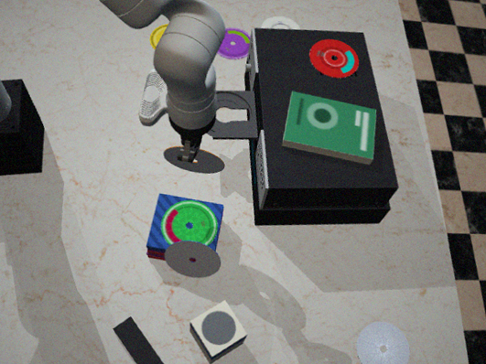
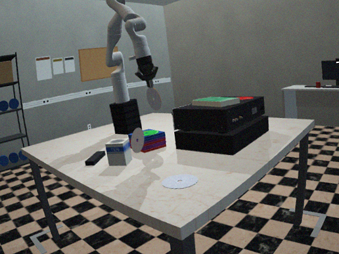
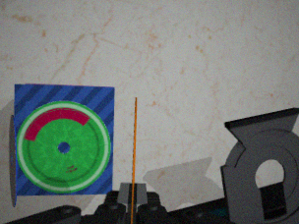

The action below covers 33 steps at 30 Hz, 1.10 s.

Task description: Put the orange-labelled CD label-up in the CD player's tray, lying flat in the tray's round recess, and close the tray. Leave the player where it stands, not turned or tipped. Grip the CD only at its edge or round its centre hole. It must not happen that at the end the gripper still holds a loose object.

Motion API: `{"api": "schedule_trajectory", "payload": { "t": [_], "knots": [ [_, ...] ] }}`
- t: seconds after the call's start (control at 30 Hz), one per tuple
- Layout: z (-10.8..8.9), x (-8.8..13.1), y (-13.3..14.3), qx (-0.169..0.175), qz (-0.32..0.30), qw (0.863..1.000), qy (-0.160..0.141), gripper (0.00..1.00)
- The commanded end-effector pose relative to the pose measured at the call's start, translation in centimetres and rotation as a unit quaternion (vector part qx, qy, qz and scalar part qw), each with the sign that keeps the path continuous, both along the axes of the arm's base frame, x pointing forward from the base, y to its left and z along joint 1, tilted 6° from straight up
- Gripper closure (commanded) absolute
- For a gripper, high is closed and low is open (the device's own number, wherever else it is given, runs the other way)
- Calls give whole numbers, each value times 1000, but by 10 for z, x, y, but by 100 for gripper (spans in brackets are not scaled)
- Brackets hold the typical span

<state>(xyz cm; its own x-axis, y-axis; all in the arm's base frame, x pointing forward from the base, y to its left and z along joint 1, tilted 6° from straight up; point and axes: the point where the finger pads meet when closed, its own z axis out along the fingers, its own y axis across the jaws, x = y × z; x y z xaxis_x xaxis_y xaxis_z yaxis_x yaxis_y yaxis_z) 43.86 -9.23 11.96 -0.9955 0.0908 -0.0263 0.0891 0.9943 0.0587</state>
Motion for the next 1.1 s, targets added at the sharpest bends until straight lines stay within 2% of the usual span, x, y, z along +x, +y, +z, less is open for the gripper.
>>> {"api": "schedule_trajectory", "payload": {
  "t": [0.0, 0.47, 1.07],
  "knots": [
    [0, 1, 3, 0, -2, 1000, -1, 89],
    [-2, 6, 24, 0, -28, 1000, -4, 89],
    [-6, 18, 72, 2, -89, 996, -9, 89]
  ]
}}
